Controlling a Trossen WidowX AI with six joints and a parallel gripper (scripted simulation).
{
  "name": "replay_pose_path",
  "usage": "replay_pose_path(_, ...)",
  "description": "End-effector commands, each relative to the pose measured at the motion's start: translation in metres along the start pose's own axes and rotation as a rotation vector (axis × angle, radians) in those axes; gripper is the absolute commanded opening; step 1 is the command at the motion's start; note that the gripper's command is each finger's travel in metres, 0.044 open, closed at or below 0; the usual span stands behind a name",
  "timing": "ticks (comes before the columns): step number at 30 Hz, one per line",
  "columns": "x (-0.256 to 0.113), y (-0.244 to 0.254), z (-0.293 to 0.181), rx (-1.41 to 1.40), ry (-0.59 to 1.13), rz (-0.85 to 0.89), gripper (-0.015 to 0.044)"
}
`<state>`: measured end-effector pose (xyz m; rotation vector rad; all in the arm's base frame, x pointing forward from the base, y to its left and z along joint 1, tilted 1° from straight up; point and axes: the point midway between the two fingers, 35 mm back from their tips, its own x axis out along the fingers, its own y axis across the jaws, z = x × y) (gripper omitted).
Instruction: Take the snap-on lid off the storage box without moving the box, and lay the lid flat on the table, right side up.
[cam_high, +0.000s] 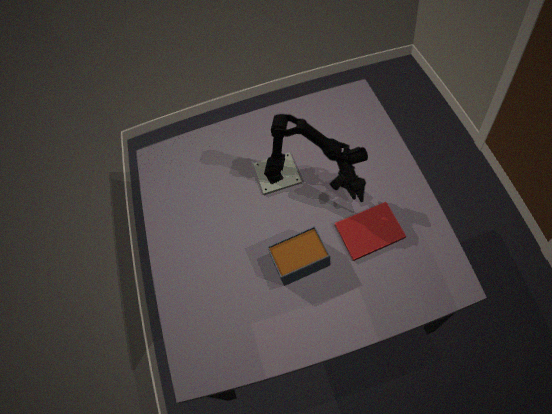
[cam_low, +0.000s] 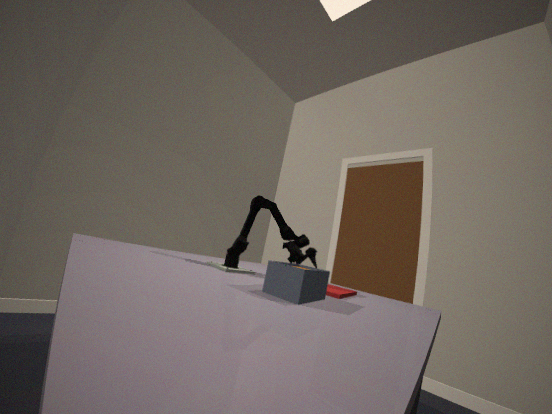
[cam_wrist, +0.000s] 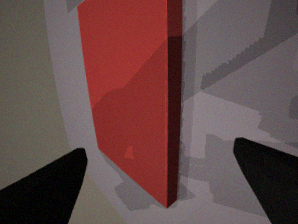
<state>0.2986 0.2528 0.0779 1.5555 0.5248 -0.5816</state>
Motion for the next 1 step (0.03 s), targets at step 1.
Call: replay_pose_path(1, -0.0064, -0.0049, 0.0022, 0.004, -0.003, 0.001, 0.0440)
